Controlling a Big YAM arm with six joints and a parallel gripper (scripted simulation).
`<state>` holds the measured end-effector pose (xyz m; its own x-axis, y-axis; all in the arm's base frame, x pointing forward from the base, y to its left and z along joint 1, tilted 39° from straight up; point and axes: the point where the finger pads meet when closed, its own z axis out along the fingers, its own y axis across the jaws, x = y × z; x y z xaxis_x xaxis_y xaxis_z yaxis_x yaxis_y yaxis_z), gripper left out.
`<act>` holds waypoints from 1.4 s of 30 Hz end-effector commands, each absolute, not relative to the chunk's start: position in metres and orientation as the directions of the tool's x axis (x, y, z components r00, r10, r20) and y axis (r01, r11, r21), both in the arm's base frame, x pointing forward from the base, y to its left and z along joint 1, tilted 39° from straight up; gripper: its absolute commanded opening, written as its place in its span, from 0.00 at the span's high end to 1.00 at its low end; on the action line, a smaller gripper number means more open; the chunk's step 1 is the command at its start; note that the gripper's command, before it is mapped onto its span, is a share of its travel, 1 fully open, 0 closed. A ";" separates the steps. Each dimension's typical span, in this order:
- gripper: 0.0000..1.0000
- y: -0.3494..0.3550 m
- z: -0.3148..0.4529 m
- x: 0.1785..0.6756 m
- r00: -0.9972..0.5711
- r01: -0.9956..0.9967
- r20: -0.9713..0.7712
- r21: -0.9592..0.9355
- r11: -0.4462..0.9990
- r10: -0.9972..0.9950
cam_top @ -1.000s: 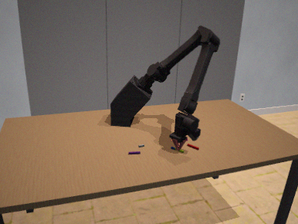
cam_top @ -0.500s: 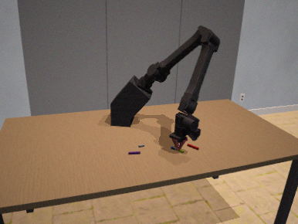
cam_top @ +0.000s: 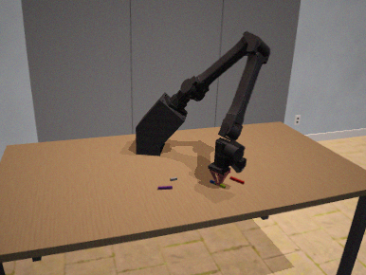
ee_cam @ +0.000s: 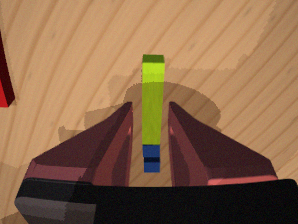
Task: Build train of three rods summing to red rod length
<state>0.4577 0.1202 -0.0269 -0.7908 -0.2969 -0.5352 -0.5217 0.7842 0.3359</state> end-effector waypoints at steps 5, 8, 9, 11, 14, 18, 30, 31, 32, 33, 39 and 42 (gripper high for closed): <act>0.76 0.125 -0.027 0.465 -0.787 -0.523 -0.543 0.333 0.785 -0.293; 0.76 0.125 -0.027 0.465 -0.787 -0.523 -0.543 0.333 0.785 -0.293; 0.76 0.125 -0.027 0.465 -0.787 -0.523 -0.543 0.333 0.785 -0.293; 0.76 0.125 -0.027 0.465 -0.787 -0.523 -0.543 0.333 0.785 -0.293; 0.76 0.124 -0.027 0.464 -0.789 -0.520 -0.541 0.335 0.785 -0.292; 0.76 0.114 -0.012 0.465 -0.782 -0.518 -0.554 0.324 0.791 -0.285; 0.76 0.085 0.022 0.448 -0.781 -0.519 -0.555 0.322 0.792 -0.286; 0.76 0.082 0.026 0.445 -0.782 -0.518 -0.553 0.323 0.792 -0.286; 0.76 0.079 0.029 0.441 -0.784 -0.518 -0.551 0.324 0.792 -0.286; 0.76 0.076 0.033 0.439 -0.784 -0.517 -0.550 0.325 0.792 -0.287; 0.76 0.067 0.050 0.440 -0.776 -0.522 -0.561 0.317 0.792 -0.287; 0.76 0.064 0.057 0.440 -0.774 -0.523 -0.564 0.314 0.792 -0.288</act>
<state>0.4324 0.0766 0.0373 -0.7987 -0.2833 -0.5309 -0.5081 0.7901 0.3429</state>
